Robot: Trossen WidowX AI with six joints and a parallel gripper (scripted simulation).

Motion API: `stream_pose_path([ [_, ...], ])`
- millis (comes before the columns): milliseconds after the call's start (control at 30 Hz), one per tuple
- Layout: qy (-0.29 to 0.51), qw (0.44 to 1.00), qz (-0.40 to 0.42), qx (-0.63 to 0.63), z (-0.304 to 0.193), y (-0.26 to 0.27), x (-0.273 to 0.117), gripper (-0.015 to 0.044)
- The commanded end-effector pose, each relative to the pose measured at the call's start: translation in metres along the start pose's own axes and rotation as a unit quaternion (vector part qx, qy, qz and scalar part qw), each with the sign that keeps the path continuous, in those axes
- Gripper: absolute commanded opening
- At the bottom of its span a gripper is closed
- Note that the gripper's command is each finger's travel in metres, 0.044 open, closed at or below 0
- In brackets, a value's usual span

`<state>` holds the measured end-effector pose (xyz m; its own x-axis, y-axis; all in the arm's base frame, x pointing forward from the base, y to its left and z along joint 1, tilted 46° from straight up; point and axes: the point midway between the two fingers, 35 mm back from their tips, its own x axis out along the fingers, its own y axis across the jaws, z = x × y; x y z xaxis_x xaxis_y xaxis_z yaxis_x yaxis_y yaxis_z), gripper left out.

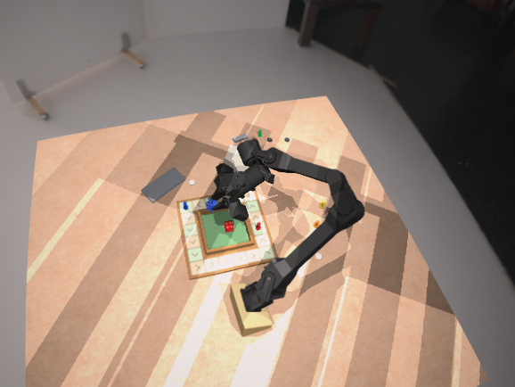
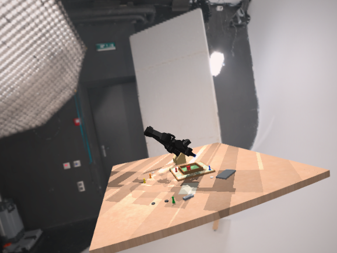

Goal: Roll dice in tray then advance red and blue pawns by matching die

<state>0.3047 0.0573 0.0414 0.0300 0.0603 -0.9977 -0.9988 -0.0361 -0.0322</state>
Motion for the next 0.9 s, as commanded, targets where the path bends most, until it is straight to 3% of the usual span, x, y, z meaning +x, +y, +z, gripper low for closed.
stream_pose_path([
  [0, 0.0, 1.0, 0.0, 0.0, 0.0, 0.0, 0.0, 0.0],
  [267, 0.0, 1.0, 0.0, 0.0, 0.0, 0.0, 0.0, 0.0],
  [533, 0.0, 1.0, 0.0, 0.0, 0.0, 0.0, 0.0, 0.021],
  [800, -0.003, 1.0, 0.0, 0.0, 0.03, 0.003, -0.027, 0.042],
  [867, 0.026, 1.0, 0.01, 0.007, 0.028, 0.004, -0.021, 0.044],
])
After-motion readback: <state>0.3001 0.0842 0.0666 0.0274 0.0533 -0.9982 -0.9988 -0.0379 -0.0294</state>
